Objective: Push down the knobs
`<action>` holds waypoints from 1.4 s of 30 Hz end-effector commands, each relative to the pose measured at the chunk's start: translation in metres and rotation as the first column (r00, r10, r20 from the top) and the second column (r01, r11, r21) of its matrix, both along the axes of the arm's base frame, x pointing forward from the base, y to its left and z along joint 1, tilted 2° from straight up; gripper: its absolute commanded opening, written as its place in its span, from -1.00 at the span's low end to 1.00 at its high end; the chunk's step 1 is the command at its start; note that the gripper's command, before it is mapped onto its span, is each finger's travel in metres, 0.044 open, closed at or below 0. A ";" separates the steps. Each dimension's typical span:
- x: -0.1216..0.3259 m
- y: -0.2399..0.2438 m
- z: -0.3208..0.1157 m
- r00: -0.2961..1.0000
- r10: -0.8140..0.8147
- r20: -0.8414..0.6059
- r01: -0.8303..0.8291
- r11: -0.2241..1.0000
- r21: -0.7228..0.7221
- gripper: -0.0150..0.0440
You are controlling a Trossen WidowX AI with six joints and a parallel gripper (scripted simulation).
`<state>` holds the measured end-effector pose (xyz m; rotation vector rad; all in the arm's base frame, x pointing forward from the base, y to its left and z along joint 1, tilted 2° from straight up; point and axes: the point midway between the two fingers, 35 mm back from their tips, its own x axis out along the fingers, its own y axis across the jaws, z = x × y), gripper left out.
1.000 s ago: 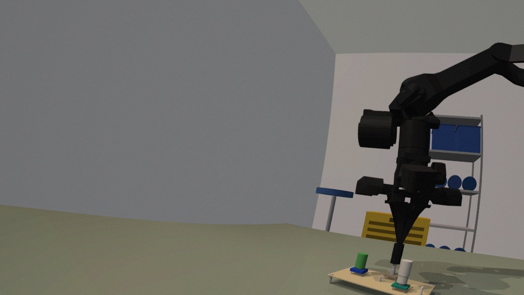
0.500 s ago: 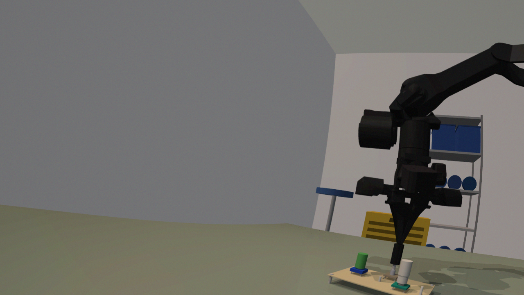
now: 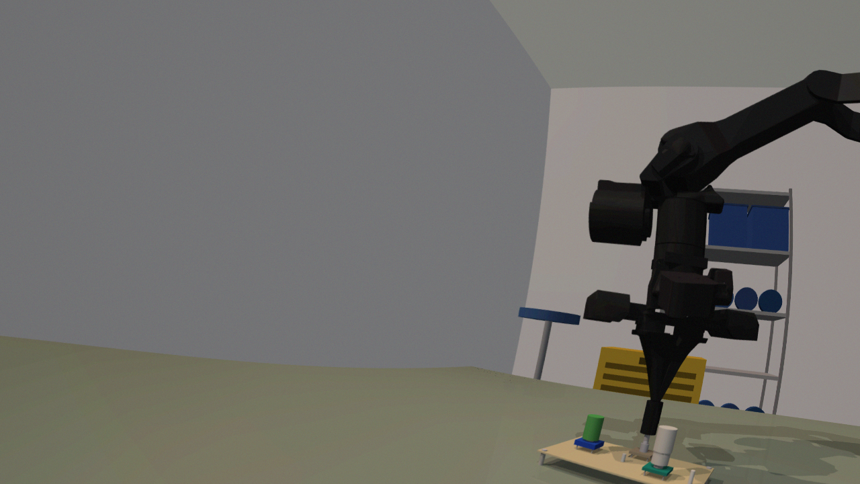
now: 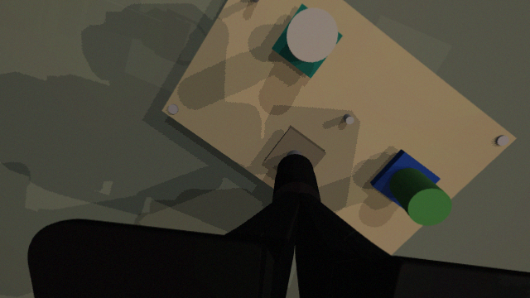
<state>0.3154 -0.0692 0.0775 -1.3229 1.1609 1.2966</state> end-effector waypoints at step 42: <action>0.001 -0.001 -0.017 1.000 0.002 -0.002 -0.002 1.000 -0.001 -0.49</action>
